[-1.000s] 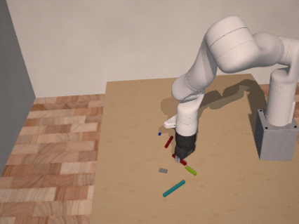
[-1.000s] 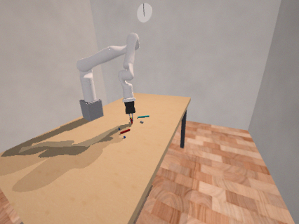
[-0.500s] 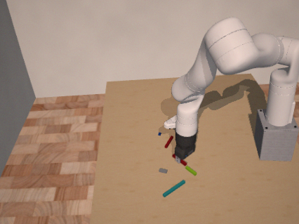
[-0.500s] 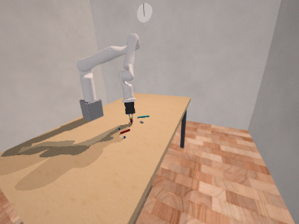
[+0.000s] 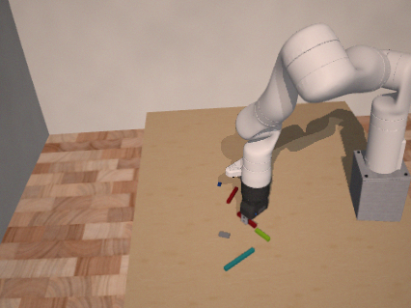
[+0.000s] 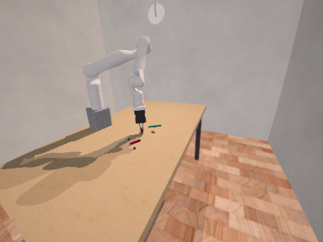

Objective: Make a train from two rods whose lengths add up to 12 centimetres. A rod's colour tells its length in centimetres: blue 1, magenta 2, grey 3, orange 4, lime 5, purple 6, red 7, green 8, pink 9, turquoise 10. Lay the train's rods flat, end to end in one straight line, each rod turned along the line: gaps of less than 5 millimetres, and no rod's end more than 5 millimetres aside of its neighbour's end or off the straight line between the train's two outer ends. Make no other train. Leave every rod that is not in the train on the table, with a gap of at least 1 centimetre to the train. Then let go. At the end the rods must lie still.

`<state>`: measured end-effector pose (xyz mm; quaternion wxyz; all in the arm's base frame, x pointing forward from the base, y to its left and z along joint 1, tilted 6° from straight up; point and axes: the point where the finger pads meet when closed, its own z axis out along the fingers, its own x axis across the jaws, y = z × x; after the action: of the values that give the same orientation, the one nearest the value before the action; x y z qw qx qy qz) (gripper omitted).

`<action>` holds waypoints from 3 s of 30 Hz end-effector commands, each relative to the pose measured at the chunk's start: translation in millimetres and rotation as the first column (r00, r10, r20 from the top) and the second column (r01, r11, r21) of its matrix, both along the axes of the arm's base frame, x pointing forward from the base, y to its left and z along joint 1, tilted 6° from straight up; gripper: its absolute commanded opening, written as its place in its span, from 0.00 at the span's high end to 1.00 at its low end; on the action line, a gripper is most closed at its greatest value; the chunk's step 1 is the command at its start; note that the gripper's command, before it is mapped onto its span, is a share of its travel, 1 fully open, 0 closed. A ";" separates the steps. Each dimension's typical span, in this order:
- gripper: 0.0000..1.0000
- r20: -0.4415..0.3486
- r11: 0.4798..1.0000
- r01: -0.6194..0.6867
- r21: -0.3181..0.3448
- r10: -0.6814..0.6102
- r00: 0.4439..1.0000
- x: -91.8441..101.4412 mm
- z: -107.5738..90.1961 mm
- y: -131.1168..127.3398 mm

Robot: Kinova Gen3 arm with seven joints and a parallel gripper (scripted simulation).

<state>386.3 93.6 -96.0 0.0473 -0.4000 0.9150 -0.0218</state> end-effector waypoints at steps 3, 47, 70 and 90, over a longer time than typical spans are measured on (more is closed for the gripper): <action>0.76 0.001 1.000 0.000 0.001 0.000 1.000 0.4 0.5 0.2; 0.76 0.001 1.000 0.000 0.001 0.000 1.000 0.5 0.5 0.8; 0.76 0.001 1.000 0.000 0.001 0.000 1.000 1.6 -10.1 0.8; 0.76 0.001 1.000 0.000 0.001 0.000 1.000 1.7 -11.4 0.8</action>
<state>387.7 94.2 -108.0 0.0473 -0.4000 0.9150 -0.0218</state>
